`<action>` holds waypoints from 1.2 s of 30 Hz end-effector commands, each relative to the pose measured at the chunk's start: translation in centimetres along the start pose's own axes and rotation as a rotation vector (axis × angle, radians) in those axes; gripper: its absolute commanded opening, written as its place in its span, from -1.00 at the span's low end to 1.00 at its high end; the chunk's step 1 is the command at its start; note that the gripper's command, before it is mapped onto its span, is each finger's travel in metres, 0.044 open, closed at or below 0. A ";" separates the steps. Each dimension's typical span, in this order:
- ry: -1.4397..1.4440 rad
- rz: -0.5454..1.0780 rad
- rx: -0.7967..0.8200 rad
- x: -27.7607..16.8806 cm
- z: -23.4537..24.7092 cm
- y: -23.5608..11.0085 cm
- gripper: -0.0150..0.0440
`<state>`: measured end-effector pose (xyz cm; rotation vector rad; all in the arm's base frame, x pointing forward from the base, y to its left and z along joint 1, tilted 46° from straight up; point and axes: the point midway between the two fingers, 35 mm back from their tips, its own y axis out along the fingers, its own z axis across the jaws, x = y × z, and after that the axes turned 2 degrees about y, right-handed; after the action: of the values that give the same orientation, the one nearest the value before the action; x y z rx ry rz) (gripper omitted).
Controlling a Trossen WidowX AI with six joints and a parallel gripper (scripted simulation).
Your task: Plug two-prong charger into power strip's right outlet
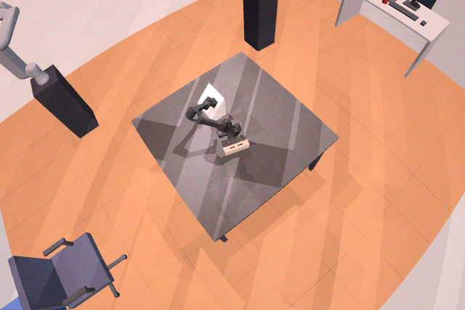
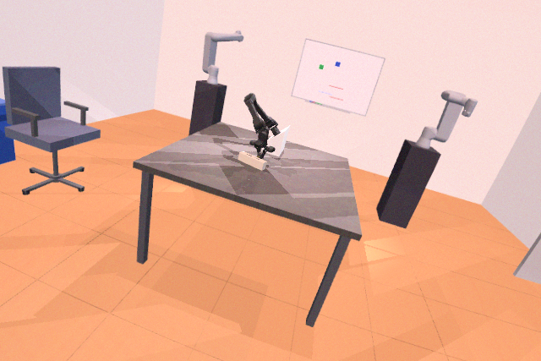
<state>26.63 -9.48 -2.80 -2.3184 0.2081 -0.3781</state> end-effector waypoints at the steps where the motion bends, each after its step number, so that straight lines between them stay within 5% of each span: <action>1: -0.006 -0.001 -0.009 0.2 -1.0 0.3 -0.49; 36: -0.007 -0.003 -0.014 4.2 -1.6 0.2 -0.49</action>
<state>29.68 -11.56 -1.14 -2.3290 0.2037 -0.3784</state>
